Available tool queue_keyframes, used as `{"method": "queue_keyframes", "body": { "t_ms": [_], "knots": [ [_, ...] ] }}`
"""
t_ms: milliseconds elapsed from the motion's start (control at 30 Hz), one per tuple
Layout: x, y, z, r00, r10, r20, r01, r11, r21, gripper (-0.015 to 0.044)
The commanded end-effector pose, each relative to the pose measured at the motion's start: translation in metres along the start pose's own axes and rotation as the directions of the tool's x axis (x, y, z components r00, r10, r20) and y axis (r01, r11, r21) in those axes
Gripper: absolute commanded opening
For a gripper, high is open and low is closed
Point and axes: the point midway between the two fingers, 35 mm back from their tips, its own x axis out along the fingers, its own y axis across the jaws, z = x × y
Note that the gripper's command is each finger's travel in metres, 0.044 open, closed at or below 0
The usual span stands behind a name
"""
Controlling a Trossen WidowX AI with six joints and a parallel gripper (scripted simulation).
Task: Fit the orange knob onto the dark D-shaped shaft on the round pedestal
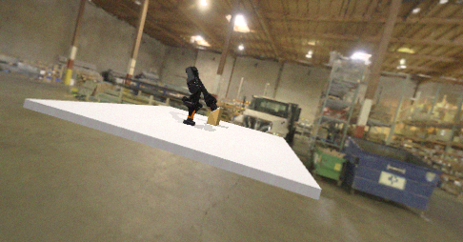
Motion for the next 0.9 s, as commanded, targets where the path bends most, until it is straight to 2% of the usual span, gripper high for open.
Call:
{"method": "queue_keyframes", "body": {
  "t_ms": [0, 133, 700, 867],
  "knots": [
    [-0.0005, 0.0002, -0.0001, 1.0, 0.001, 0.0, -0.001, 1.0, 0.0, 0.0],
    [-0.0005, 0.0002, -0.0001, 1.0, 0.001, 0.0, -0.001, 1.0, 0.0, 0.0],
    [-0.0005, 0.0002, -0.0001, 1.0, 0.001, 0.0, -0.001, 1.0, 0.0, 0.044],
    [-0.0005, 0.0002, -0.0001, 1.0, 0.001, 0.0, -0.001, 1.0, 0.0, 0.044]
  ]
}}
